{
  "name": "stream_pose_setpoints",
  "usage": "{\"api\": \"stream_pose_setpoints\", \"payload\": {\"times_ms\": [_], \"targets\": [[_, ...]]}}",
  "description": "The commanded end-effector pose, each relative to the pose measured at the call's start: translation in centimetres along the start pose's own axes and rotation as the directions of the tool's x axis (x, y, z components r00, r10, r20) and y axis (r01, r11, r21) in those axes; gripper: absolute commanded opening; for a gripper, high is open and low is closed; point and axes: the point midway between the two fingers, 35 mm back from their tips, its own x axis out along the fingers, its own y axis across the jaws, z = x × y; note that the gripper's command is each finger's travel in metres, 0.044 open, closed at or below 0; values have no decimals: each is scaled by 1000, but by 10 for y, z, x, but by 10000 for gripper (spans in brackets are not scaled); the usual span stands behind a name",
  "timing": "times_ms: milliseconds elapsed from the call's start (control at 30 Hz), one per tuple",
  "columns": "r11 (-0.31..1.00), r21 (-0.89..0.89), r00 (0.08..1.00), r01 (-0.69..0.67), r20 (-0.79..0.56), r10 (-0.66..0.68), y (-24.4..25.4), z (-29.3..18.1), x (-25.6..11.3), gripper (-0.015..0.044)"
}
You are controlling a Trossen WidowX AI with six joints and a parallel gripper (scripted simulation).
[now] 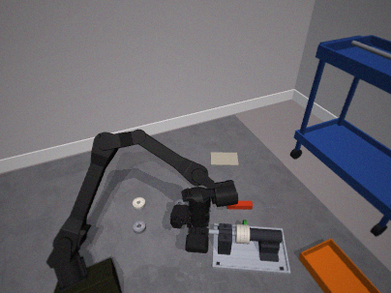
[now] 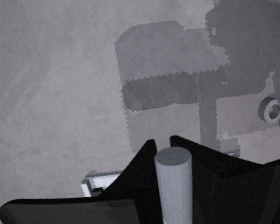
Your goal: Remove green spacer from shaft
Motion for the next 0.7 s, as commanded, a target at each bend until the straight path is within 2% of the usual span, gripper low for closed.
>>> {"api": "stream_pose_setpoints", "payload": {"times_ms": [0, 667], "targets": [[1000, 1, 1000, -3, -6, 3, 1, -1, 0, 0], [1000, 1, 1000, -3, -6, 3, 0, 2, 0, 0]]}}
